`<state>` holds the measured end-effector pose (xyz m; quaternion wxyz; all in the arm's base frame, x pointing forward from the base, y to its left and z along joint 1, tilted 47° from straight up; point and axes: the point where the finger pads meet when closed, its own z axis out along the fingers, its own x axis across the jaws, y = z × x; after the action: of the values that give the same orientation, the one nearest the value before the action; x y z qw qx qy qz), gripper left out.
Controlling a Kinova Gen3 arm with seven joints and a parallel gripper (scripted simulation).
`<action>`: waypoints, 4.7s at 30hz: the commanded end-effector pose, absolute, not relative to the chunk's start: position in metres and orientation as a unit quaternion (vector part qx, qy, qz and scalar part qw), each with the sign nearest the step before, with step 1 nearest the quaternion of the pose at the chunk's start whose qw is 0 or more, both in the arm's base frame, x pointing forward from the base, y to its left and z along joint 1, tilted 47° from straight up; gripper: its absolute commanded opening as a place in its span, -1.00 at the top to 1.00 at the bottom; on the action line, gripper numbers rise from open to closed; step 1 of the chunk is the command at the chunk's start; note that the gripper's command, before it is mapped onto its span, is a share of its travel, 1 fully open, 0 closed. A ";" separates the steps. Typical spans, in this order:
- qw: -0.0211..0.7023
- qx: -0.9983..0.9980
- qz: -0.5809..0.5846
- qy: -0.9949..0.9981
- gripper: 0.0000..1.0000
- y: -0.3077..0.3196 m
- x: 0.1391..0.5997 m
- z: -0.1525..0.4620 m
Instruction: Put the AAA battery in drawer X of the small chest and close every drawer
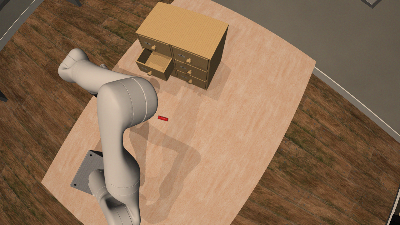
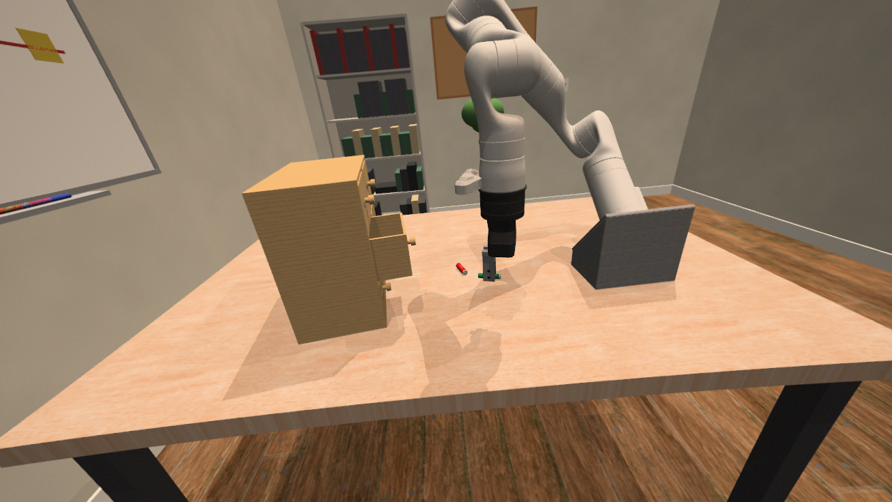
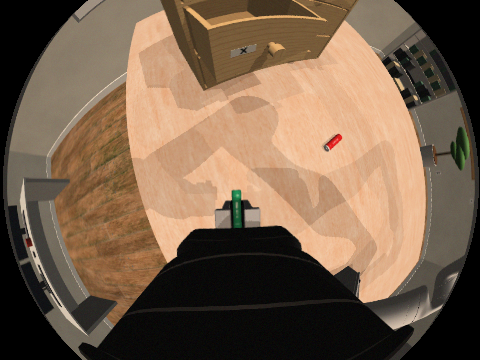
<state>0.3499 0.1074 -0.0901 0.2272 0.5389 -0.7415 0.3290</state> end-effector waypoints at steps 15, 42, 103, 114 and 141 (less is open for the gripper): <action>0.210 0.503 0.340 -0.767 0.51 0.105 0.352 -0.086; 0.154 0.378 0.368 -0.836 0.51 0.095 0.359 -0.074; -0.077 -0.153 0.392 -0.904 0.51 0.055 0.384 -0.031; -0.118 -0.246 0.381 -0.883 0.51 0.048 0.388 -0.023; -0.207 -0.455 0.341 -0.796 0.51 0.031 0.398 -0.005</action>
<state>0.3969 0.0299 -0.0067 -0.2026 -0.4480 -0.7996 0.3448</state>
